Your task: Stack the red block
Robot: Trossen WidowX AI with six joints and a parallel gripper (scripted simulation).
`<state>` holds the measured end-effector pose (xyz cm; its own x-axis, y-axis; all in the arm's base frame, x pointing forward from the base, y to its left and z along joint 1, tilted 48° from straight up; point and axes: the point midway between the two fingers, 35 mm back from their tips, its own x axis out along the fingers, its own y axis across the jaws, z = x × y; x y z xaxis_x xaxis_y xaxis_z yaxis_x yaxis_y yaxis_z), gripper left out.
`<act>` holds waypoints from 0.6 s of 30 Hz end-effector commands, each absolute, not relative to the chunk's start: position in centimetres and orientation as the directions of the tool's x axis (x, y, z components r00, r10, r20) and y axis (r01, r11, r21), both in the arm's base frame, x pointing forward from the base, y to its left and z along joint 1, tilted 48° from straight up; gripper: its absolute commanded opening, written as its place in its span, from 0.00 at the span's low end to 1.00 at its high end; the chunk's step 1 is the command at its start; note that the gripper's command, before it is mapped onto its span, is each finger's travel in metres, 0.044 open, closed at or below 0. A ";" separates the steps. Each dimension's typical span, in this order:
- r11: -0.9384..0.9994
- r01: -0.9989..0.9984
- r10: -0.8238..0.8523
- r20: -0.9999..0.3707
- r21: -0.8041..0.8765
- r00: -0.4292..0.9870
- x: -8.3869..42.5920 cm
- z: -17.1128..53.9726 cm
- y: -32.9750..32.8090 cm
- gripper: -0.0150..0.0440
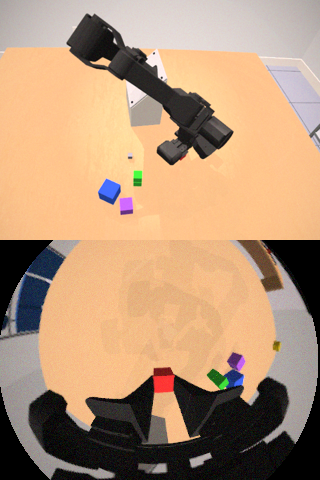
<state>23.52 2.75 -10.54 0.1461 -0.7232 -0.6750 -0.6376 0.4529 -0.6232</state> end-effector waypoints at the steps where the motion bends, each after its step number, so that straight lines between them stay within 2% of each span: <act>1: 0.462 -0.629 -0.718 -0.680 -0.625 0.149 23.4 -8.9 4.4 0.25; 18: 0.456 -0.634 -0.719 -0.679 -0.624 0.151 22.7 -6.2 7.5 0.25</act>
<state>22.71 7.46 -6.23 0.1511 -0.7196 -0.6778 -0.6354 0.4545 -0.6242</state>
